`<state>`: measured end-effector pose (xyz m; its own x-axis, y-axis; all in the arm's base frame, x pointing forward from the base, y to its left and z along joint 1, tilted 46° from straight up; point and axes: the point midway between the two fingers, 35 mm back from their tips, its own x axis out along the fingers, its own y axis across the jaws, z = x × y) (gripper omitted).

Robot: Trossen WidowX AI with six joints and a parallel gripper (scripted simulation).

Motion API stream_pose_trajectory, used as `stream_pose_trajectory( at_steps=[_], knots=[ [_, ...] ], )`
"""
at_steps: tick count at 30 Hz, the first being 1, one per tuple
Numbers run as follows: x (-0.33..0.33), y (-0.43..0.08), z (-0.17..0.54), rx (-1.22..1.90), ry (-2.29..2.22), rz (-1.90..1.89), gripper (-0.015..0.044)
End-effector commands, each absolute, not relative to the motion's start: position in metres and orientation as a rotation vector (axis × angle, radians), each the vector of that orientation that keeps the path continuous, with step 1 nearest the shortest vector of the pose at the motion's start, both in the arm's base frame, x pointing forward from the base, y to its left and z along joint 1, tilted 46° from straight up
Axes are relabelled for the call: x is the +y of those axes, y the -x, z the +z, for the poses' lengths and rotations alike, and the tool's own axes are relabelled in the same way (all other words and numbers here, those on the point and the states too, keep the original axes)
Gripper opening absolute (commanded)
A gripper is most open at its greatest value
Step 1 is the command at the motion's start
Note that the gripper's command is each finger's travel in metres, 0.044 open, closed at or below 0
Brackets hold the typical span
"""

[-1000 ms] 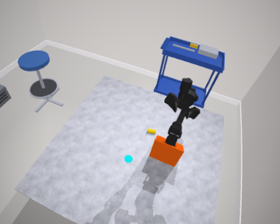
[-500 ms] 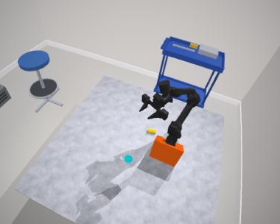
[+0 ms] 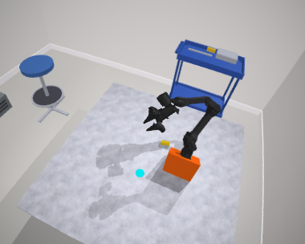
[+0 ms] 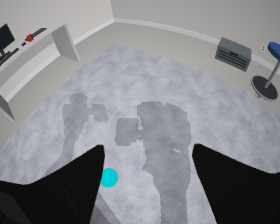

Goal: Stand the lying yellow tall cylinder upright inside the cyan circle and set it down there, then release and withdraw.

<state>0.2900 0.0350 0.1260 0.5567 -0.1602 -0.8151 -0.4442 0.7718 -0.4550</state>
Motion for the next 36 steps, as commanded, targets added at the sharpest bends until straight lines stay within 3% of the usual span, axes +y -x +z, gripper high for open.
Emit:
stream_pose_trajectory(
  at_steps=[1, 22, 29, 36],
  knots=[
    [-0.007, -0.282, 0.115, 1.088, 0.705, 0.052, 0.0309],
    [-0.179, -0.151, 0.091, 1.670, 0.631, -0.611, 0.0309],
    [-0.185, -0.150, 0.085, 1.676, 0.626, -0.613, 0.0309],
    [-0.239, -0.141, 0.031, 1.676, 0.620, -0.610, 0.0309]
  ],
)
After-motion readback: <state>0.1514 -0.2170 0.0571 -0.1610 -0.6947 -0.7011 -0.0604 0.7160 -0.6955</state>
